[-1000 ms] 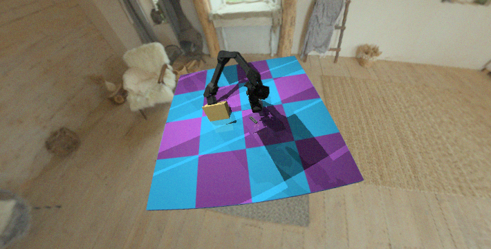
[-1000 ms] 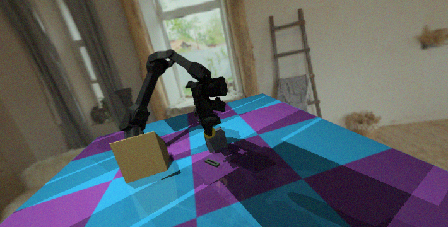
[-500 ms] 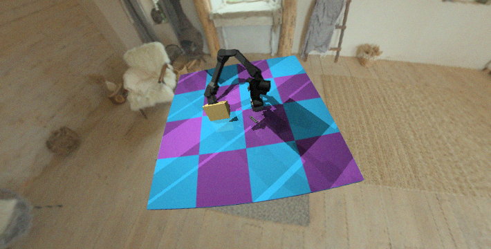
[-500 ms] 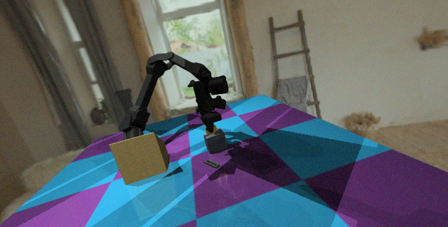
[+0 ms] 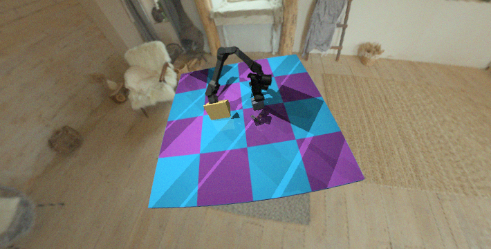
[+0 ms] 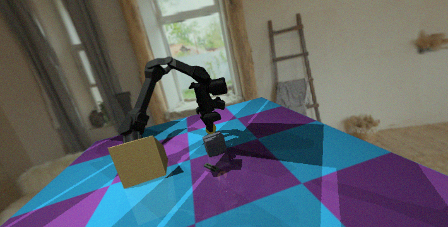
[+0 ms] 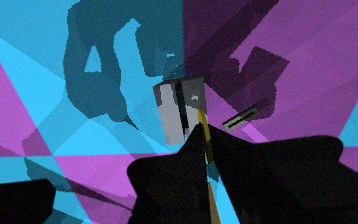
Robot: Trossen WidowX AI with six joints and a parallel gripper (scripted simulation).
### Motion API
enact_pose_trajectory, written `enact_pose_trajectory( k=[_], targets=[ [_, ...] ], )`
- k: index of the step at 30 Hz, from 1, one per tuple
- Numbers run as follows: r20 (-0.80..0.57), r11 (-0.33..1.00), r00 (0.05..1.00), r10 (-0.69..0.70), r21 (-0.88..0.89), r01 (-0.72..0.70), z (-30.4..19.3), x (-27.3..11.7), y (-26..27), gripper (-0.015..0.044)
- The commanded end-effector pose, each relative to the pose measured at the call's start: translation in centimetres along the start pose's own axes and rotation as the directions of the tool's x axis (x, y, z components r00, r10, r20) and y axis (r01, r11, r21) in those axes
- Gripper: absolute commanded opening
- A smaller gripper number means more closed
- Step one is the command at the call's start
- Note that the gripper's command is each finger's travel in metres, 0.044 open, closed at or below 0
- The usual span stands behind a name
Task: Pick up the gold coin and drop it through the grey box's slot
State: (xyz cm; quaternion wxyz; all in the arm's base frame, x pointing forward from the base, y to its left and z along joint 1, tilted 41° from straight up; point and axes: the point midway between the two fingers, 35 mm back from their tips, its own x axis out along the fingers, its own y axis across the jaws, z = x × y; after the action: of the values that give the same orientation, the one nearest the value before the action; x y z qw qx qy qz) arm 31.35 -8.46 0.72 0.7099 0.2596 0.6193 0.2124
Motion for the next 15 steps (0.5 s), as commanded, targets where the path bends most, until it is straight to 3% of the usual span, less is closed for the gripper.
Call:
enact_pose_trajectory(
  k=[1,15],
  targets=[
    [0.001,1.000,1.000,0.007,0.004,-0.007,0.23,0.02,1.09,0.0000],
    [0.000,1.000,1.000,0.003,-0.002,-0.003,0.32,0.05,1.19,0.0000]
  ],
)
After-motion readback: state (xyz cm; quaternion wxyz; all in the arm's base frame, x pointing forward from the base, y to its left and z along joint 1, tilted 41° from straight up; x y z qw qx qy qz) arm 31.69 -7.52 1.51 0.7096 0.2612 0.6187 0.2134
